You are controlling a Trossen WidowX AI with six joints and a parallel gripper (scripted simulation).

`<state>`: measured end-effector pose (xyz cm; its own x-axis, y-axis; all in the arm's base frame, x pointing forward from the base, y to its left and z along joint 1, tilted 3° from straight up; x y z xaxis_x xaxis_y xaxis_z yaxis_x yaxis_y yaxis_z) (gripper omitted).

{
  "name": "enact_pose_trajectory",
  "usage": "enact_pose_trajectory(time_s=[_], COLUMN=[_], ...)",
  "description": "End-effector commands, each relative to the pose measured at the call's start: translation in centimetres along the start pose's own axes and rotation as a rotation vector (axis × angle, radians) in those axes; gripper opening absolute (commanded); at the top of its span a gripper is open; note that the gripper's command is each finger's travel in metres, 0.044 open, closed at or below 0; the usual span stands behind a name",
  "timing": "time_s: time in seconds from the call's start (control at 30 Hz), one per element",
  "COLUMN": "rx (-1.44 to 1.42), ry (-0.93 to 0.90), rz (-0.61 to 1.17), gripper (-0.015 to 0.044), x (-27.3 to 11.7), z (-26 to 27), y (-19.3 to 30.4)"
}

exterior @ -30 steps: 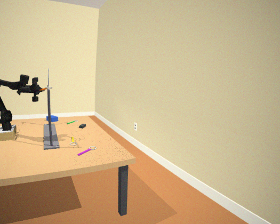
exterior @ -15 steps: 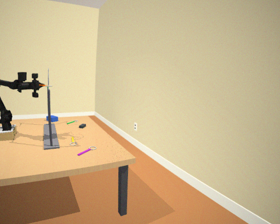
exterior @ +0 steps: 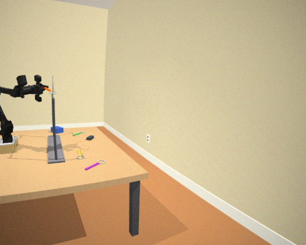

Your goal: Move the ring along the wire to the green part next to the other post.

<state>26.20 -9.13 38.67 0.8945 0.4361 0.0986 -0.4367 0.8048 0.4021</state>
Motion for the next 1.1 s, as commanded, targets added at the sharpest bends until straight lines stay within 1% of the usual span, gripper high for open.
enact_pose_trajectory(time_s=[0.0,0.33,1.07], rx=[0.046,0.049,-0.148], ry=[-0.031,-0.030,0.088], rz=[0.002,0.002,-0.016], gripper=[-0.0150,-0.0150,-0.0150], x=[0.0,-0.2,-0.2], z=[1.2,2.1,1.8], y=[0.1,0.1,-0.1])
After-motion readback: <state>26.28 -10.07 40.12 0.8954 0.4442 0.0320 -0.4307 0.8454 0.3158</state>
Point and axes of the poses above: the point midway between the two fingers, 35 mm back from their tips, its own x axis out along the fingers, its own z axis across the jaws, y = z × x, the point moved 5 cm from there along -x, back along the fingers, and after that the axes turned 9 degrees about x, right-handed, at the moved point
